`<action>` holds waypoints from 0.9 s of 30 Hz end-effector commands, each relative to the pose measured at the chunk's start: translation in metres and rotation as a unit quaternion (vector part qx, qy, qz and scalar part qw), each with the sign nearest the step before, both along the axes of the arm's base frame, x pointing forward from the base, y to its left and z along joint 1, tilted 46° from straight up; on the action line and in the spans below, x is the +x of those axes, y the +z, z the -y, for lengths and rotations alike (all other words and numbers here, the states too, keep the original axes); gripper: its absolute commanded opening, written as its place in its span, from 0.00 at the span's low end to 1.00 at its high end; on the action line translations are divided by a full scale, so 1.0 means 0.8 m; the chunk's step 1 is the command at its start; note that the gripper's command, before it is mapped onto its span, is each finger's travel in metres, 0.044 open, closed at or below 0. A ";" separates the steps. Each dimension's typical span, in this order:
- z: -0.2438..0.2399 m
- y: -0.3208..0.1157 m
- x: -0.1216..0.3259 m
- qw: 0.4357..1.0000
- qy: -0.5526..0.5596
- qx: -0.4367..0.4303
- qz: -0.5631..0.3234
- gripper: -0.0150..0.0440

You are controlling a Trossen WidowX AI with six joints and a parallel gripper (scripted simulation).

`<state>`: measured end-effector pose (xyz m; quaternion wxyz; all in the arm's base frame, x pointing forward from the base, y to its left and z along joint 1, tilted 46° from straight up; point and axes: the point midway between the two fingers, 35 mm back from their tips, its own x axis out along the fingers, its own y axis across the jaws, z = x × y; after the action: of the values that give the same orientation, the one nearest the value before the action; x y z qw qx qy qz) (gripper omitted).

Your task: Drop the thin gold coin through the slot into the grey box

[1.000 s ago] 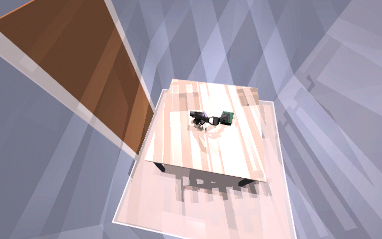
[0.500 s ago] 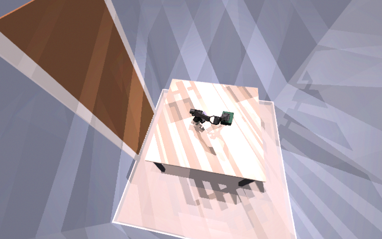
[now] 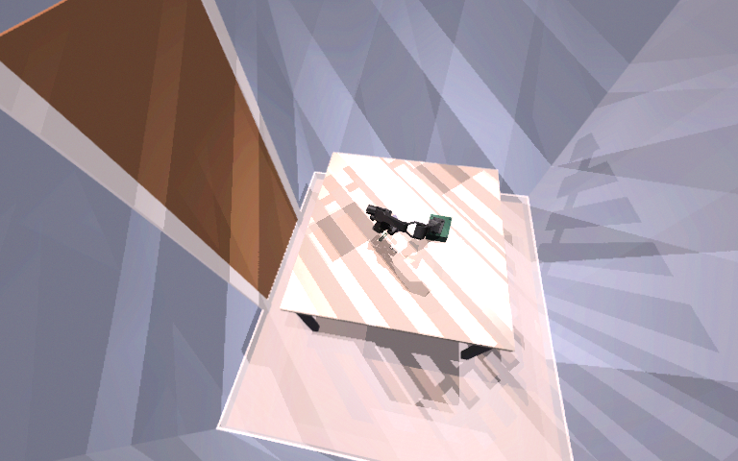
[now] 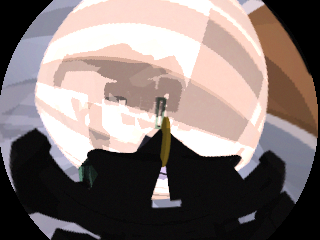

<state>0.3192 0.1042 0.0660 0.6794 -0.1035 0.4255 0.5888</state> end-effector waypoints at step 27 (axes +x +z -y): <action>0.018 0.026 -0.004 0.944 0.228 0.017 0.236 0.25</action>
<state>0.3177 0.0901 0.0868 0.6245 -0.2958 0.2367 0.6830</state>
